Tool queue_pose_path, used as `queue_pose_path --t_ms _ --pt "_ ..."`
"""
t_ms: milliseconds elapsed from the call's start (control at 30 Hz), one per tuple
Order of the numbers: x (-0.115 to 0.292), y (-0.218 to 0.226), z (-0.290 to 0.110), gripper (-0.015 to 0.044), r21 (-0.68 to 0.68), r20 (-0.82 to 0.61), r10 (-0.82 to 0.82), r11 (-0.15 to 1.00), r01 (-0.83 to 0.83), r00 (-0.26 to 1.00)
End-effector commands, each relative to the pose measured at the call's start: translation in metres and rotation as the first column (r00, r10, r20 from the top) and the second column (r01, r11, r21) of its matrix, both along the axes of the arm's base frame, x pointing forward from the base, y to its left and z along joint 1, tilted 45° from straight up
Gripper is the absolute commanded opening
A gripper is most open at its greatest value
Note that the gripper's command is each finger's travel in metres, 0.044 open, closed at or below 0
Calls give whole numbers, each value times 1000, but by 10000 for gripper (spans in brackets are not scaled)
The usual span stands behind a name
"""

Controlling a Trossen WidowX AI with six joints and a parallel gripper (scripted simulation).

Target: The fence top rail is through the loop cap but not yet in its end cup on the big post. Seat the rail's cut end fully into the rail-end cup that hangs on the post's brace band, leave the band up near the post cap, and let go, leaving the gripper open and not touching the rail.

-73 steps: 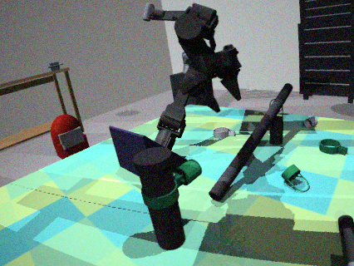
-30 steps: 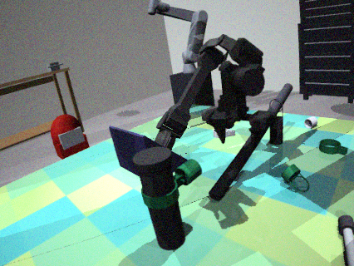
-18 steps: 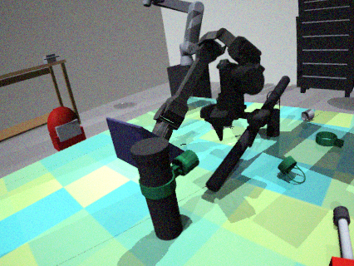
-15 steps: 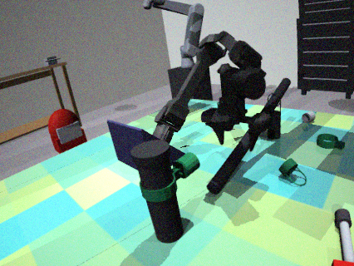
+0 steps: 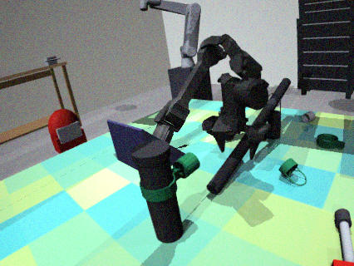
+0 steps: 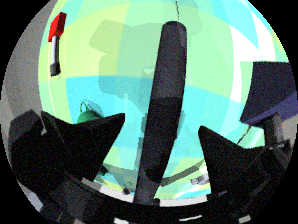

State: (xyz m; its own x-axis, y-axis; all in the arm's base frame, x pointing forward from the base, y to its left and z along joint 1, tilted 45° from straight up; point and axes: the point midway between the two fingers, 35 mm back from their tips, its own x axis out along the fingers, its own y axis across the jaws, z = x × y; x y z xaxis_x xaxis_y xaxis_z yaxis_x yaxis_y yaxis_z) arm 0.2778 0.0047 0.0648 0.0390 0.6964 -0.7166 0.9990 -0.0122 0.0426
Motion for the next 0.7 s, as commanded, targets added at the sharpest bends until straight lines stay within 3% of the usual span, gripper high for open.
queue_pose_path --t_ms 0,400,667 --pt "-1 5 -5 440 6 -5 -5 1000 5 1000" --pt "-2 17 -16 440 9 -5 -4 1000 4 1000" --pt "-2 17 -16 230 9 -5 -4 1000 4 1000"
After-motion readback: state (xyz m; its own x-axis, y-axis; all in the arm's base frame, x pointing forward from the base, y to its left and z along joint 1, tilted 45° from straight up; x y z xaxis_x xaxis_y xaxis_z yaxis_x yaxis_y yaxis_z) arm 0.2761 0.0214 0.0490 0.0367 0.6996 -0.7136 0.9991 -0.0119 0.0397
